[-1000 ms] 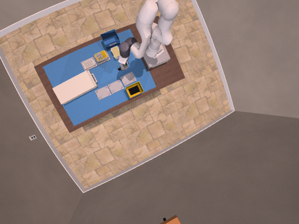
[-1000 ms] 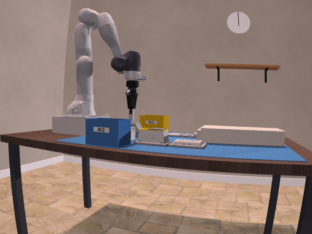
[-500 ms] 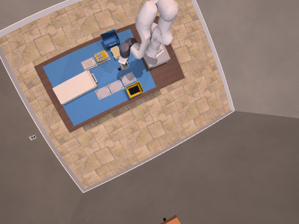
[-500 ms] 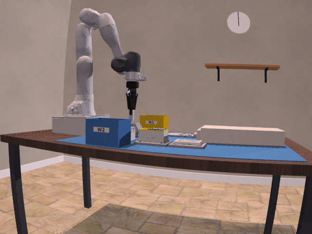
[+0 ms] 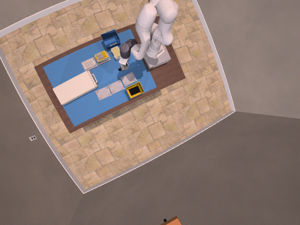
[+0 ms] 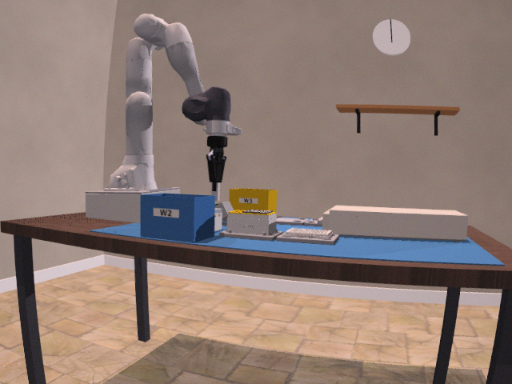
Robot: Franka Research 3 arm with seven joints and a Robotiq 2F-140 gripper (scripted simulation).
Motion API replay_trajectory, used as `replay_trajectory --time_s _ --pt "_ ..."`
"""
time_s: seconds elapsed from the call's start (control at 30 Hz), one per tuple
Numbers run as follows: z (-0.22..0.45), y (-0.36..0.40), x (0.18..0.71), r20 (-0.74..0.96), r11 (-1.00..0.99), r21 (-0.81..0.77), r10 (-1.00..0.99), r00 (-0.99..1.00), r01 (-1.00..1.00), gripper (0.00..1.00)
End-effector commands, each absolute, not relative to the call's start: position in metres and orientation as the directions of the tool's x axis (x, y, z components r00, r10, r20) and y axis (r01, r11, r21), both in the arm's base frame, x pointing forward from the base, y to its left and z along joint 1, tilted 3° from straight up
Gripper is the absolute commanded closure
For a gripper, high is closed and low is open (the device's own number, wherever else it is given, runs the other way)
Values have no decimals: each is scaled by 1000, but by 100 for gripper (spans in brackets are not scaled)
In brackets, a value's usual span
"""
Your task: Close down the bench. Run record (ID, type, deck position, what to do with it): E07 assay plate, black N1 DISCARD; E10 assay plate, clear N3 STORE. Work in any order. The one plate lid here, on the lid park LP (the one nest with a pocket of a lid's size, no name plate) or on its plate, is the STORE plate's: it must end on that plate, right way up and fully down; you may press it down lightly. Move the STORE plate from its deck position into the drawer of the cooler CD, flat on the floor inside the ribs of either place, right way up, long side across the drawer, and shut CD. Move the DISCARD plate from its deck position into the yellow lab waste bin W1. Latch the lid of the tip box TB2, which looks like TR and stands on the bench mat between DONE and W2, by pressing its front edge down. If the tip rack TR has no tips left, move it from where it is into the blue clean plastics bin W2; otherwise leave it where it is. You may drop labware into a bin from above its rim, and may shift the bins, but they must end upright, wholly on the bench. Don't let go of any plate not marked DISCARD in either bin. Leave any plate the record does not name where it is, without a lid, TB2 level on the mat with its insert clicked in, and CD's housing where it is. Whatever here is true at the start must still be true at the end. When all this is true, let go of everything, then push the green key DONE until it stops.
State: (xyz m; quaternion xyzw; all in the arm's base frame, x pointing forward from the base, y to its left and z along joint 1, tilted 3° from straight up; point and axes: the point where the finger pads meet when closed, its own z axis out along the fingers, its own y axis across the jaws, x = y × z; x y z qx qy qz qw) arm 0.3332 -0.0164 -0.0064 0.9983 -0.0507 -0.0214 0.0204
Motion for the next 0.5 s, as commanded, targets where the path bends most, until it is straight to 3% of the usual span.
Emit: replay_trajectory --time_s 0.0,0.47 --pt "-8 -16 335 -35 -996 39 -87 996 -86 100" --pt "-17 -16 334 -35 -996 39 -87 996 -86 100"
